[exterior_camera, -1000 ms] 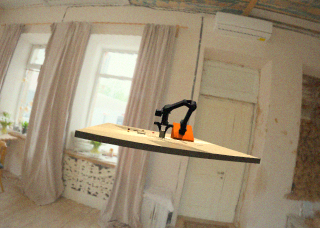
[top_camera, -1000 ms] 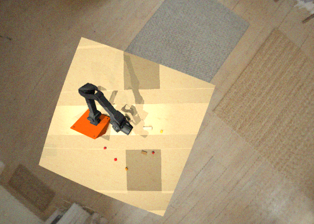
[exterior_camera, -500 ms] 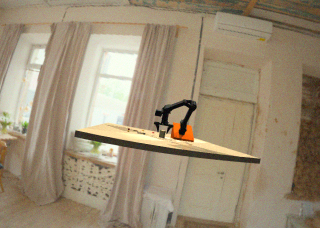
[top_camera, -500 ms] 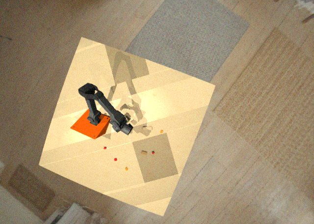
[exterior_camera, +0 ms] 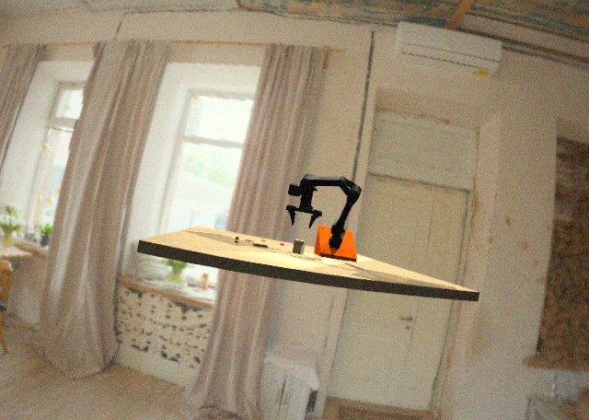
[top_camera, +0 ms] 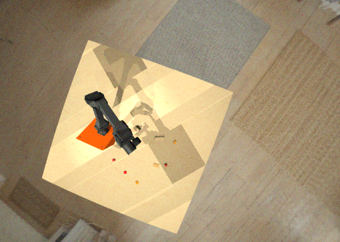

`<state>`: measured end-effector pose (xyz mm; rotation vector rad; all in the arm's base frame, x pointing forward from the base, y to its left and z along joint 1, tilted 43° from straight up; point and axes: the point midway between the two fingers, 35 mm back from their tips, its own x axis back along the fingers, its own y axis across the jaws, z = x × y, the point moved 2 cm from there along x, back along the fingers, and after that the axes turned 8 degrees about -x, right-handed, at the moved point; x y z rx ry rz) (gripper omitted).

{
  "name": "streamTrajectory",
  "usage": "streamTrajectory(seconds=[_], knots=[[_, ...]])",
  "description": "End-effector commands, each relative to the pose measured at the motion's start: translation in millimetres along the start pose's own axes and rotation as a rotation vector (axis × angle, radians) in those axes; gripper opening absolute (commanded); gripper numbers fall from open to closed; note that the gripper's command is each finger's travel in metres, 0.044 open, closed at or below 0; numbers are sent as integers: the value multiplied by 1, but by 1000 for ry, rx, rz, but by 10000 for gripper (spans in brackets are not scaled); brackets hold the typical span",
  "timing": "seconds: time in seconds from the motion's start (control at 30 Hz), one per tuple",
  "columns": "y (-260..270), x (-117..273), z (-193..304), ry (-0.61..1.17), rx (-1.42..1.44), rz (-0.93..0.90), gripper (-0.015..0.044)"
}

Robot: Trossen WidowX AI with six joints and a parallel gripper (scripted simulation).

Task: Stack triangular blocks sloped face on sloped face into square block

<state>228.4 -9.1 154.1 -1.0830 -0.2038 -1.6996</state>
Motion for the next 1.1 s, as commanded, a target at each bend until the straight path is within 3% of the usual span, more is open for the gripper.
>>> streamTrajectory(seconds=[0.0,1.07], knots=[[-4,12,-1,-5,4,17,440],[-1,7,0,2,-1,2,440]])
